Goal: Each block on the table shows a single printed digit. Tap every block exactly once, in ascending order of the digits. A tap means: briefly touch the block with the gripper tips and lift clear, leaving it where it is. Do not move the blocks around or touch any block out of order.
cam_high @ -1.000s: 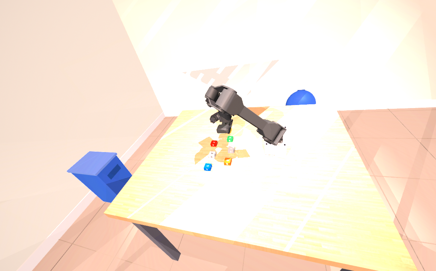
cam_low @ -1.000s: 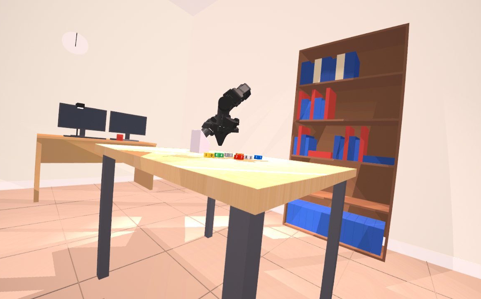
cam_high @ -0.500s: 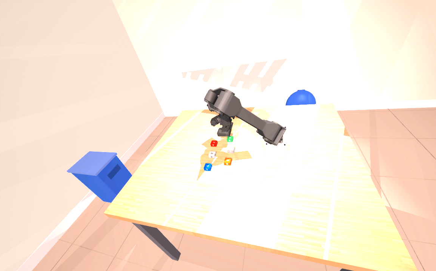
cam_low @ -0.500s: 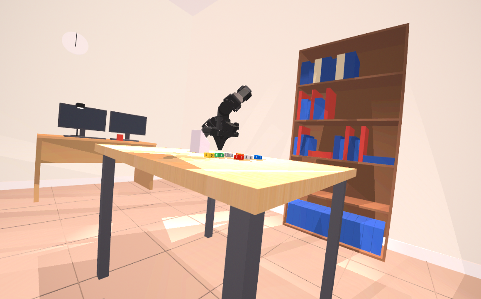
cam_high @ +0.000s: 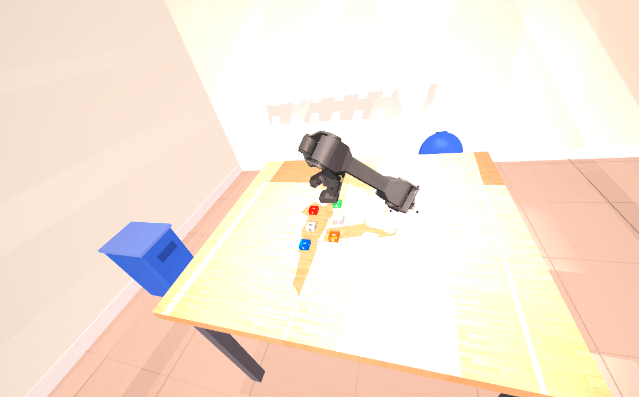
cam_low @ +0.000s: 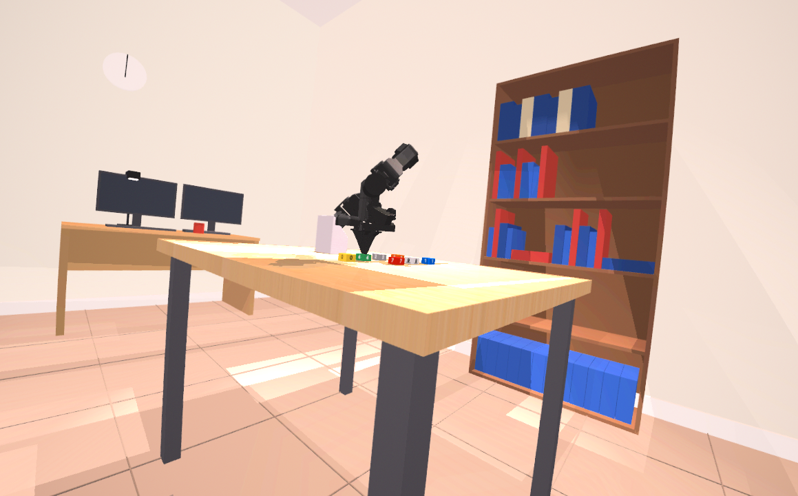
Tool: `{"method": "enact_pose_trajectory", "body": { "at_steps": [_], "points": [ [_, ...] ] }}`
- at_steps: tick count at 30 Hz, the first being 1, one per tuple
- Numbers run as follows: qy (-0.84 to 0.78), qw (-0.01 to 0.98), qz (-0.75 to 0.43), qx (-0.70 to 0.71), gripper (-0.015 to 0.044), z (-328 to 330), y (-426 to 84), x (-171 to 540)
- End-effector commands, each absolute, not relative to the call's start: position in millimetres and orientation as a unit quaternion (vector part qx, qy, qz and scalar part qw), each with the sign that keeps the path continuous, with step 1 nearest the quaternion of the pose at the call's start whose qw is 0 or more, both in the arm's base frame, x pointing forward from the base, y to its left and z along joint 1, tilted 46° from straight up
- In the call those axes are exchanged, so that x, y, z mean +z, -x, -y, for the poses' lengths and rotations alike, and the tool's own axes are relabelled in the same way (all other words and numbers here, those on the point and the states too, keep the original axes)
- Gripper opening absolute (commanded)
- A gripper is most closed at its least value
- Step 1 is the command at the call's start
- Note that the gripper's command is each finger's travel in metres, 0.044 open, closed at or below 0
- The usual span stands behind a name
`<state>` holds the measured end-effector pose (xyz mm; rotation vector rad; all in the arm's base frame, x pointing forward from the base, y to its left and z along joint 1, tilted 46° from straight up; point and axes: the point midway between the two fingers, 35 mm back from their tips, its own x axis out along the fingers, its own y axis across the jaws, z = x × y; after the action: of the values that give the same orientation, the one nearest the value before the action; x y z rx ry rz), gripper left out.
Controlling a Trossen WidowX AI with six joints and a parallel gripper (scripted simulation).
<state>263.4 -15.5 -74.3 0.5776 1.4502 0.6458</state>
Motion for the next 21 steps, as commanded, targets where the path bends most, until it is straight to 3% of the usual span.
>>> {"method": "enact_pose_trajectory", "body": {
  "at_steps": [1,7,13,21],
  "points": [
    [-0.256,0.663,-0.643,0.286,0.0020,28,-263,-62],
    [-0.256,0.662,-0.643,0.286,0.0020,36,-263,-54],
    [-0.256,0.662,-0.644,0.285,0.0020,90,-262,0],
    [-0.255,0.663,-0.644,0.285,0.0020,89,-279,7]
  ]
}}
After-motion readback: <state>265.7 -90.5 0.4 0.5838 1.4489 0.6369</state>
